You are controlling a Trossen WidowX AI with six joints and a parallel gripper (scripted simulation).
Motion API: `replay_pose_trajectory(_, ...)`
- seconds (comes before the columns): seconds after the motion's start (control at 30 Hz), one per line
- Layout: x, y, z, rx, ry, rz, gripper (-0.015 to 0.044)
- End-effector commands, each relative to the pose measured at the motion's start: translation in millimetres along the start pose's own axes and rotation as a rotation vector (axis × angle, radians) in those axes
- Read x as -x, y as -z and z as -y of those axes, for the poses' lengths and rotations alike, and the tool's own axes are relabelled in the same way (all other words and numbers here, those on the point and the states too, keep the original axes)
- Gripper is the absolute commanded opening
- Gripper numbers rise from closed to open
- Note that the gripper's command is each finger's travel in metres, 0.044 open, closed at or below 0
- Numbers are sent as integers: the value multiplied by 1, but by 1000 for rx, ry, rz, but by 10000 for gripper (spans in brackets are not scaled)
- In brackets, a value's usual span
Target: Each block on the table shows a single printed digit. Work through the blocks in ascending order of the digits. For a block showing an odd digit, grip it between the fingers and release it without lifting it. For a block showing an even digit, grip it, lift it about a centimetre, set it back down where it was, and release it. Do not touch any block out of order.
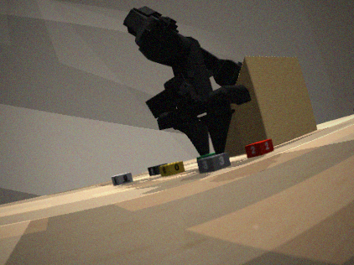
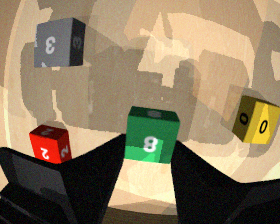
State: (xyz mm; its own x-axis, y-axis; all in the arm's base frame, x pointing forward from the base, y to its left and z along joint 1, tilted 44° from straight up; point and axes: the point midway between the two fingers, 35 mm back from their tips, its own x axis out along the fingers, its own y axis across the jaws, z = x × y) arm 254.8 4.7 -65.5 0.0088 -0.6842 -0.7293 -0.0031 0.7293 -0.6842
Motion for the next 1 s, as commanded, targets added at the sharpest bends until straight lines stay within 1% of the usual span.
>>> replay_pose_trajectory(0.0,-3,3,1,10,9,-4,120)
replay_pose_trajectory(0.03,-3,3,1,10,9,-4,120)
replay_pose_trajectory(0.37,-3,3,1,10,9,-4,383)
replay_pose_trajectory(0.4,-3,3,1,10,9,-4,400)
replay_pose_trajectory(0.53,0,2,0,10,9,-4,400)
replay_pose_trajectory(0.63,31,2,0,10,8,-4,400)
replay_pose_trajectory(0.67,34,2,0,10,8,-4,400)
replay_pose_trajectory(0.83,34,2,0,10,8,-4,400)
replay_pose_trajectory(0.9,44,1,-1,11,6,-4,348)
replay_pose_trajectory(0.97,74,-1,-2,11,3,-4,295)
